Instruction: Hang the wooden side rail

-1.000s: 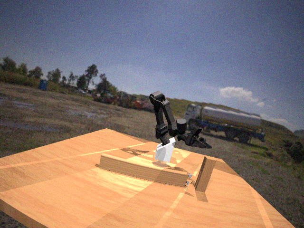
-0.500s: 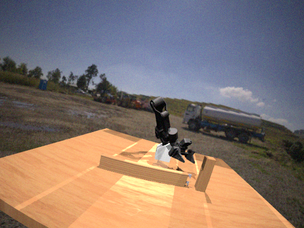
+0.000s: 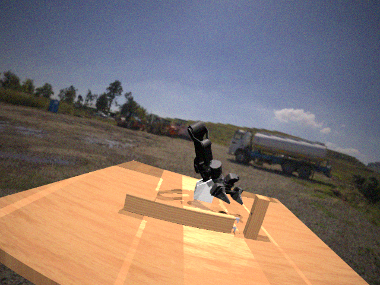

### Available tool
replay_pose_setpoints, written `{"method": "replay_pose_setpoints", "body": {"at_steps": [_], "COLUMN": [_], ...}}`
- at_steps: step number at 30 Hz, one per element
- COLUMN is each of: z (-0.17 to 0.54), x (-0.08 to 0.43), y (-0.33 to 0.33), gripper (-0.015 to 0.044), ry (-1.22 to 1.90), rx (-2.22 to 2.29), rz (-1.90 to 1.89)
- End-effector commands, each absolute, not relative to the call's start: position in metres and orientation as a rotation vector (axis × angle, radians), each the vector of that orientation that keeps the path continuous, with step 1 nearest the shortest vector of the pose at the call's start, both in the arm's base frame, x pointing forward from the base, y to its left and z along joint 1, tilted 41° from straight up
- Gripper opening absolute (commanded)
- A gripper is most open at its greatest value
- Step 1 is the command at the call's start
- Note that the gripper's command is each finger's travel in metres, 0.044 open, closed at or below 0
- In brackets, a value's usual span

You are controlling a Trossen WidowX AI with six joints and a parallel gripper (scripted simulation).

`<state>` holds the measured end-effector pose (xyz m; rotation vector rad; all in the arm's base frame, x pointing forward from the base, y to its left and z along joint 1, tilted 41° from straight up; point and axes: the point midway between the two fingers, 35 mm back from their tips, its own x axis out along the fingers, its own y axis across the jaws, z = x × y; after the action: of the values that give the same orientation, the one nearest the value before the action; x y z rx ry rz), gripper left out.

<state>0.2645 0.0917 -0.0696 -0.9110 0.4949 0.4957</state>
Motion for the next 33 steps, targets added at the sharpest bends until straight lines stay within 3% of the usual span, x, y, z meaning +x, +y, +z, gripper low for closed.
{"method": "replay_pose_setpoints", "body": {"at_steps": [1,17,24,33], "z": [-0.070,-0.062,-0.019,-0.015], "x": [0.265,0.326,0.331,0.329], "y": [0.091,0.105,0.103,0.102], "gripper": [0.0440,0.0440,0.0440,0.0440], "ry": [0.497,0.758,0.843,0.858], "rx": [-0.919,-1.077,-1.107,-1.108], "rz": [0.493,0.754,0.868,0.883]}}
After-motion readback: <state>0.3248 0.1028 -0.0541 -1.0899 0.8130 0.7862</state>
